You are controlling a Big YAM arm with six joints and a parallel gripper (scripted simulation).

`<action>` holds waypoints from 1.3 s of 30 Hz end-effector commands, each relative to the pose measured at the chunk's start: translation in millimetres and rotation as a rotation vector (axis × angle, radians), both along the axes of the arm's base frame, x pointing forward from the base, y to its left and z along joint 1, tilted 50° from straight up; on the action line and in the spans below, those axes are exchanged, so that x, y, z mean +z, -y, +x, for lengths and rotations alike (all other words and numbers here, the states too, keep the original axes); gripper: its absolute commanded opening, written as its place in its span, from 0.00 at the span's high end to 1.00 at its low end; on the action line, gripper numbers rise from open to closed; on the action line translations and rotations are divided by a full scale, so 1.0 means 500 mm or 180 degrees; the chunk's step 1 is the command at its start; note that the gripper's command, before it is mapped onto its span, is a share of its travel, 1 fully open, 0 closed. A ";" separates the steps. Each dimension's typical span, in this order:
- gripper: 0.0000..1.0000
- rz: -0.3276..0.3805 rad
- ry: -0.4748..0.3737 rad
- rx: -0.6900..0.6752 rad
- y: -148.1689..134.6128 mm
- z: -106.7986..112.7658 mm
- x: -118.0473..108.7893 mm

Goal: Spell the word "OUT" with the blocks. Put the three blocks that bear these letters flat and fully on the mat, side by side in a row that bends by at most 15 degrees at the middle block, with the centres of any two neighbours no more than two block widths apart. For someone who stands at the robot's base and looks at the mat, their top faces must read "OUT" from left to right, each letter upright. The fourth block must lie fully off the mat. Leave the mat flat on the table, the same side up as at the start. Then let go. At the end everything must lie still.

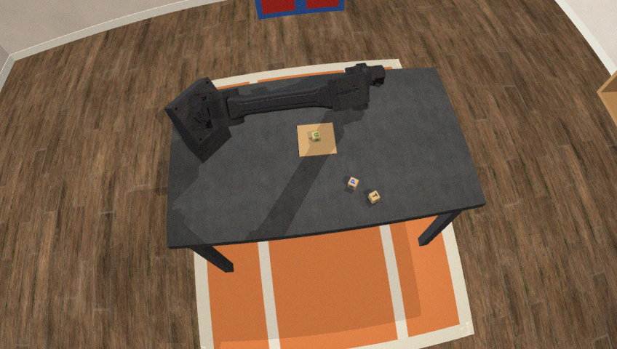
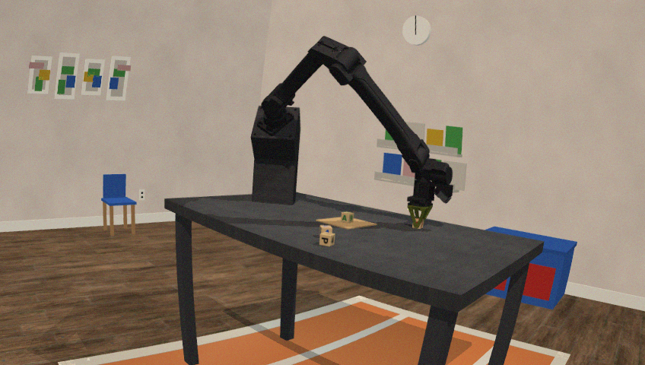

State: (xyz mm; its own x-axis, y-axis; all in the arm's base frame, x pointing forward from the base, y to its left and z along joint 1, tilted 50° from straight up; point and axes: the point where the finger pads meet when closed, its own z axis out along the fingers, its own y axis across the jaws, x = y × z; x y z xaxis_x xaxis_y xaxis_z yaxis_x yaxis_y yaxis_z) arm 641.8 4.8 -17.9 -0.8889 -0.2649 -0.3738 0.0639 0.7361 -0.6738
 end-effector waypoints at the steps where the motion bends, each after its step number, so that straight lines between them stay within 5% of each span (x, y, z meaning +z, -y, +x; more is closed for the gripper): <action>1: 0.75 -0.0004 0.0035 0.0003 0.008 0.016 -0.002; 28: 0.75 -0.0003 0.0007 0.0029 -0.010 0.008 -0.004; 30: 0.75 0.0018 0.0070 0.0081 -0.048 -0.004 0.037; 39: 0.75 0.0020 0.0071 0.0080 -0.102 -0.047 0.092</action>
State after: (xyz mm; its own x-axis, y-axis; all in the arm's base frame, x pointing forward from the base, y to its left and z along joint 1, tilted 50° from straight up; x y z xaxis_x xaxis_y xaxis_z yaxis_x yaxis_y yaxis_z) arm 625.5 23.5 -2.9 -0.8922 -0.2766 -0.3570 0.0480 0.7280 -0.6839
